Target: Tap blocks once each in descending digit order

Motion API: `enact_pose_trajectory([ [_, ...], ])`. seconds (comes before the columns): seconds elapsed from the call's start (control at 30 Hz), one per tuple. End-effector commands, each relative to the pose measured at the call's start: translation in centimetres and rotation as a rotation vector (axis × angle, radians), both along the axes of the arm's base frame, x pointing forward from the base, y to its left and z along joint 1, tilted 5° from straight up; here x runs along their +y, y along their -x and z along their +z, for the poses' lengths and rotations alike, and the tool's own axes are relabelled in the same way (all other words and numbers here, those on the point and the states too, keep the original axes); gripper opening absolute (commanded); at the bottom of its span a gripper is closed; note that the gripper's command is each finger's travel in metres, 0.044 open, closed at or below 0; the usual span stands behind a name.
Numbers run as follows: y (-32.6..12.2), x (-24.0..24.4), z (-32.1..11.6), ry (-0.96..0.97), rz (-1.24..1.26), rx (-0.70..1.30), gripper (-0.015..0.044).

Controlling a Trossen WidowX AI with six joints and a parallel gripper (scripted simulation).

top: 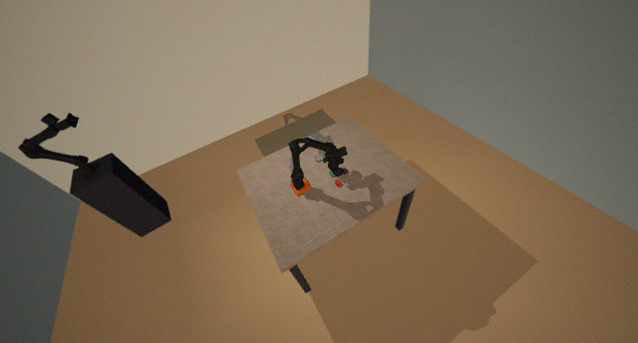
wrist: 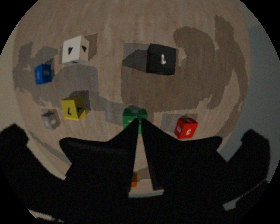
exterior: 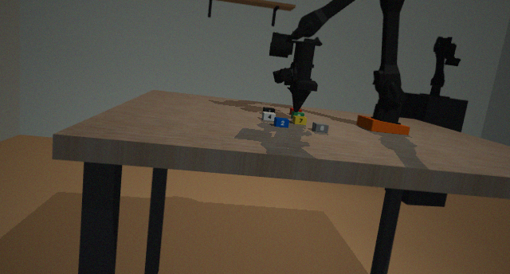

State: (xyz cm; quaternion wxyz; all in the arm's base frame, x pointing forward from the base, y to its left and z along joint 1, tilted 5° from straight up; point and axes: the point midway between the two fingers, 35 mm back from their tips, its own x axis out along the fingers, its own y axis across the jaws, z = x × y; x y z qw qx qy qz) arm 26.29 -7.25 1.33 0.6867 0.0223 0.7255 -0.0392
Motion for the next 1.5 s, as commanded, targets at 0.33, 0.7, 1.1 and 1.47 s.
enact_pose_trajectory([
  [0.33, -0.6, 0.2, 9.8, -0.002, 0.000, 0.000, 0.0020],
  [0.7, -2.1, 8.0, 10.6, -0.011, 0.004, -0.004, 0.0020],
  [1.1, -0.1, 20.4, 10.3, -0.022, 0.004, 0.002, 0.0020],
  [1.47, 0.4, 20.3, 2.4, -0.022, 0.004, 0.002, 0.0020],
])
